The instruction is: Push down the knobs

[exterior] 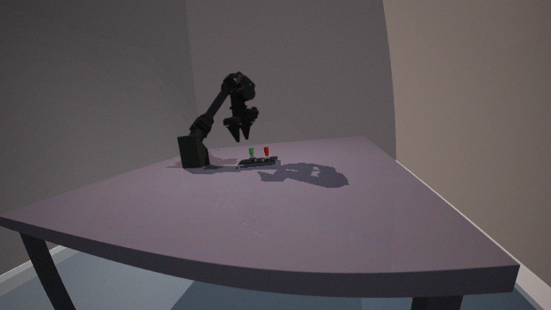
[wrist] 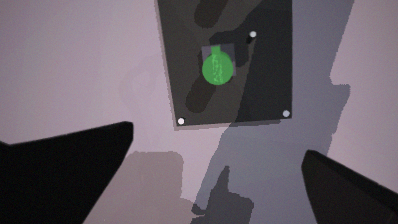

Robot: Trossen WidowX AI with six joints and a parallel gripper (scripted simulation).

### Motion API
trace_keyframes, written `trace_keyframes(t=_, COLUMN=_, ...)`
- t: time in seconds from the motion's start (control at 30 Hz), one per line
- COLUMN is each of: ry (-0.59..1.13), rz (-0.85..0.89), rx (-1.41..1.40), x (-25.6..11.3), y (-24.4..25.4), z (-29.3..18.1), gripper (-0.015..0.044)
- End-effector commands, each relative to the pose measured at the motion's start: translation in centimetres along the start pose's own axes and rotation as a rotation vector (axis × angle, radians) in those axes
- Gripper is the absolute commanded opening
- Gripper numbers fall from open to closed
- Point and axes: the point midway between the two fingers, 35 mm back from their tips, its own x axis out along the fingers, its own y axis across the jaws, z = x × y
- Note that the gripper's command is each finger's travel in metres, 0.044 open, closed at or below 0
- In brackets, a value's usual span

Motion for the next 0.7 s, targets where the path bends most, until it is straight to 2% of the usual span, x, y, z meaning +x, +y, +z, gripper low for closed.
trace_keyframes(t=0.0, ry=0.004, rz=0.002, rx=-0.007, x=0.0, y=0.5, z=-5.1, gripper=0.0440)
trace_keyframes(t=0.13, ry=0.005, rz=0.008, rx=-0.009, x=0.3, y=1.1, z=-8.4, gripper=0.0440)
trace_keyframes(t=0.67, ry=0.005, rz=0.008, rx=-0.009, x=0.3, y=1.1, z=-8.4, gripper=0.0440)
